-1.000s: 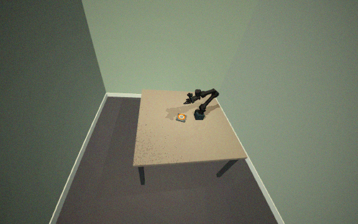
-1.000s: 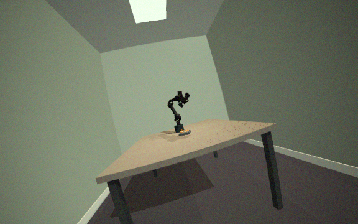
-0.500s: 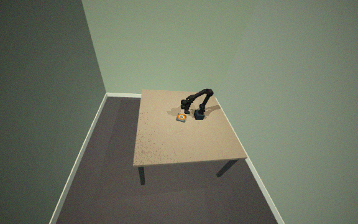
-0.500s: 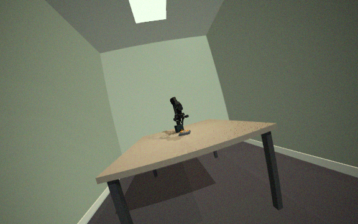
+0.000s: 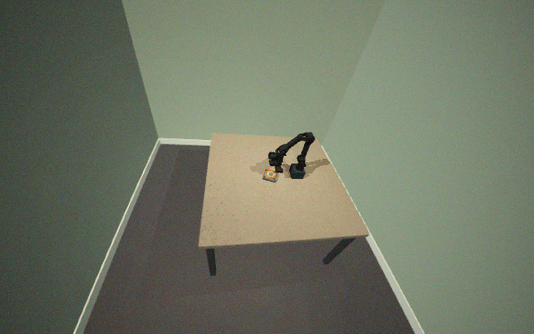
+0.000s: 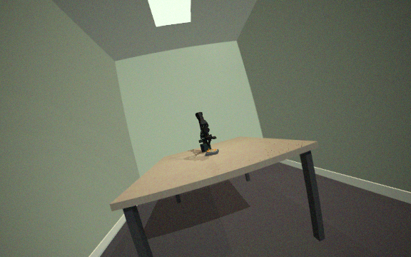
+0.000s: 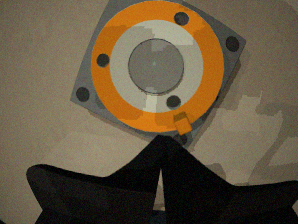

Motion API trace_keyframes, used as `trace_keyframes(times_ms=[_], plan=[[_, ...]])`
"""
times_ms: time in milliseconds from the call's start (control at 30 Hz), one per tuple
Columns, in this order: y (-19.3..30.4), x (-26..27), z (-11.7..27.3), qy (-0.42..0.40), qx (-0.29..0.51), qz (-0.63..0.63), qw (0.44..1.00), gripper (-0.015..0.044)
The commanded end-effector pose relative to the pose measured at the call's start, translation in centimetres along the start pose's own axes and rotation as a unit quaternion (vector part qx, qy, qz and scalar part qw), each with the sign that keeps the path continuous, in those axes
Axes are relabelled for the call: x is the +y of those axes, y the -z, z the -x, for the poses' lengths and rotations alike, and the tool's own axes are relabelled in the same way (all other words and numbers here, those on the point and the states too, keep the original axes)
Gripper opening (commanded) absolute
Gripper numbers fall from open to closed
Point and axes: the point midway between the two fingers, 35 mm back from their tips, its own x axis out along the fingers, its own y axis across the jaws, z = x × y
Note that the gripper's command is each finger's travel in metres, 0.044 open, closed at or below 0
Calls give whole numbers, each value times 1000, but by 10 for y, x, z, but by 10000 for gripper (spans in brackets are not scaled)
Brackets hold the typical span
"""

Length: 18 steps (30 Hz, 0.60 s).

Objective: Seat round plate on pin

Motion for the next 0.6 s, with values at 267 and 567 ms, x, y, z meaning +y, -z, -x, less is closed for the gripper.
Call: trace_keyframes(times_ms=[267,567], plan=[[5,-4,-19,-1,10,1,1000,0],[0,-16,-19,0,10,1,1000,0]])
